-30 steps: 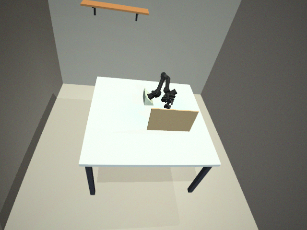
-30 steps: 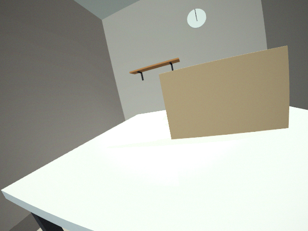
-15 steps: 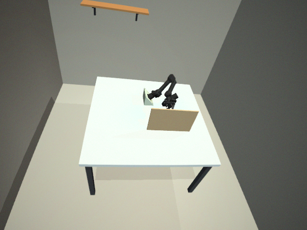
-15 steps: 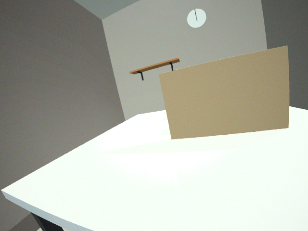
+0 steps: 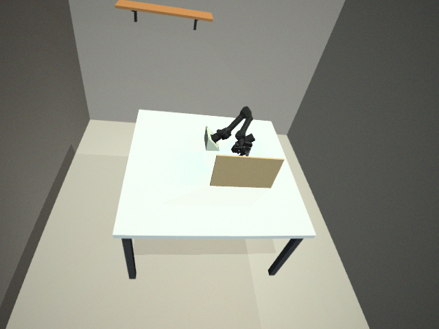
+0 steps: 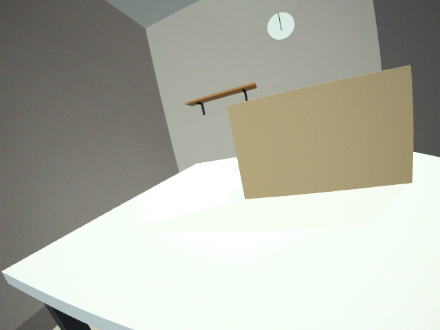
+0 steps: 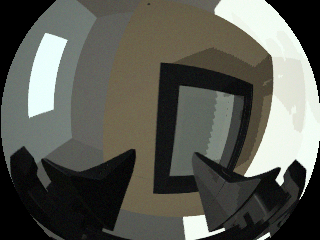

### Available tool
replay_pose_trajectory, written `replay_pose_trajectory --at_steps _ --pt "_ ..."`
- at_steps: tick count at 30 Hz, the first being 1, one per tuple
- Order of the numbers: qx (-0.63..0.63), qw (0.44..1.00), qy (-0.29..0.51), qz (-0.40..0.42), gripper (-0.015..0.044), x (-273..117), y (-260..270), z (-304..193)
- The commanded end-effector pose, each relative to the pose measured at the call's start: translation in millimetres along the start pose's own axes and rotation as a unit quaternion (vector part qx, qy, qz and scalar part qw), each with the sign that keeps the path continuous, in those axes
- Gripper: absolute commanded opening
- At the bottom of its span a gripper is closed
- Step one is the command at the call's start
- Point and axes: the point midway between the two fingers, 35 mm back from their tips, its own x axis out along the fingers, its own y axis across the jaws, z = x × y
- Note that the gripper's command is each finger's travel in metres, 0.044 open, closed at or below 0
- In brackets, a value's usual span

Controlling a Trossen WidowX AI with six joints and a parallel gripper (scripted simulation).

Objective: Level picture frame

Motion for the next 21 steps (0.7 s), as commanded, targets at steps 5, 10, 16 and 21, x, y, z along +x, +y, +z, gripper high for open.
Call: replay_pose_trajectory --at_steps 5,10,16,21 --pt "0.002 1.0 0.003 -0.001 0.026 4.0 0.1 -1.1" --pt "0.002 1.0 0.003 -0.001 0.026 11.7 0.5 -1.6" --pt "0.002 1.0 0.003 0.0 0.026 21.3 0.7 -1.8" --pt "0.002 1.0 0.003 0.0 0.026 29.4 0.6 -1.8"
